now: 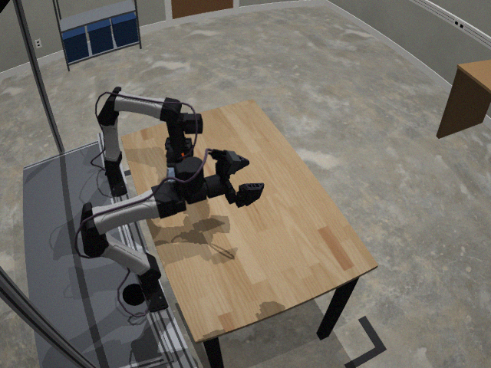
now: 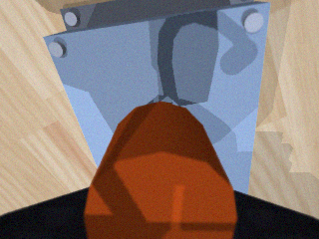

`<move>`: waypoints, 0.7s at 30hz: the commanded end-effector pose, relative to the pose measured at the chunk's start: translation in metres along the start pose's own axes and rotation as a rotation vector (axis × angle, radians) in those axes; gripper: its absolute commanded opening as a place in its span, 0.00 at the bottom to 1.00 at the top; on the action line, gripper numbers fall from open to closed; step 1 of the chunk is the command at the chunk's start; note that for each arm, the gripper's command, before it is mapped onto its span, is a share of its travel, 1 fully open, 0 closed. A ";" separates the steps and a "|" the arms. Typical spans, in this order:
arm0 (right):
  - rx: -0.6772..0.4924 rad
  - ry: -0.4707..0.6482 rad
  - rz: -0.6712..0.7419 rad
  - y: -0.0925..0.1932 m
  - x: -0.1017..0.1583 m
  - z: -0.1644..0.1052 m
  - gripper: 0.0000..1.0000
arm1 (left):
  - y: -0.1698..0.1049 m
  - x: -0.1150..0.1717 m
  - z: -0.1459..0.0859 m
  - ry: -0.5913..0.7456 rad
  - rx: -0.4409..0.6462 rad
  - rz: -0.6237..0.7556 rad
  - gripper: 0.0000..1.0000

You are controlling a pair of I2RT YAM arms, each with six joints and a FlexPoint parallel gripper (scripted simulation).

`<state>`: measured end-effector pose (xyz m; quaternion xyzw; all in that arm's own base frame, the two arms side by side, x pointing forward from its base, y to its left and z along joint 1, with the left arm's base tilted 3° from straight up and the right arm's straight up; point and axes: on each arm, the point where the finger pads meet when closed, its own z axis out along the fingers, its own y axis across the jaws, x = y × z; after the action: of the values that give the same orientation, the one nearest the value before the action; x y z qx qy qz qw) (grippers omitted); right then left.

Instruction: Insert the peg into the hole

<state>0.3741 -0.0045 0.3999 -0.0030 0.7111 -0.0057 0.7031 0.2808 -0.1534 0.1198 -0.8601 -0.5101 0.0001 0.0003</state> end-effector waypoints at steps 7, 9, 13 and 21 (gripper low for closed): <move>-0.003 -0.016 -0.002 0.001 -0.006 -0.002 1.00 | 0.002 0.001 -0.003 -0.001 -0.015 -0.004 0.03; -0.003 -0.016 -0.002 0.001 -0.006 -0.002 1.00 | 0.002 0.001 -0.003 -0.001 -0.015 -0.004 0.03; -0.003 -0.016 -0.002 0.001 -0.006 -0.002 1.00 | 0.002 0.001 -0.003 -0.001 -0.015 -0.004 0.03; -0.011 0.006 0.000 0.004 -0.004 -0.003 1.00 | 0.006 0.001 -0.008 -0.002 -0.039 -0.006 0.34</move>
<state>0.3741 -0.0044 0.3994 -0.0030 0.7119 -0.0056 0.7022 0.2808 -0.1534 0.1198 -0.8601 -0.5101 0.0001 0.0003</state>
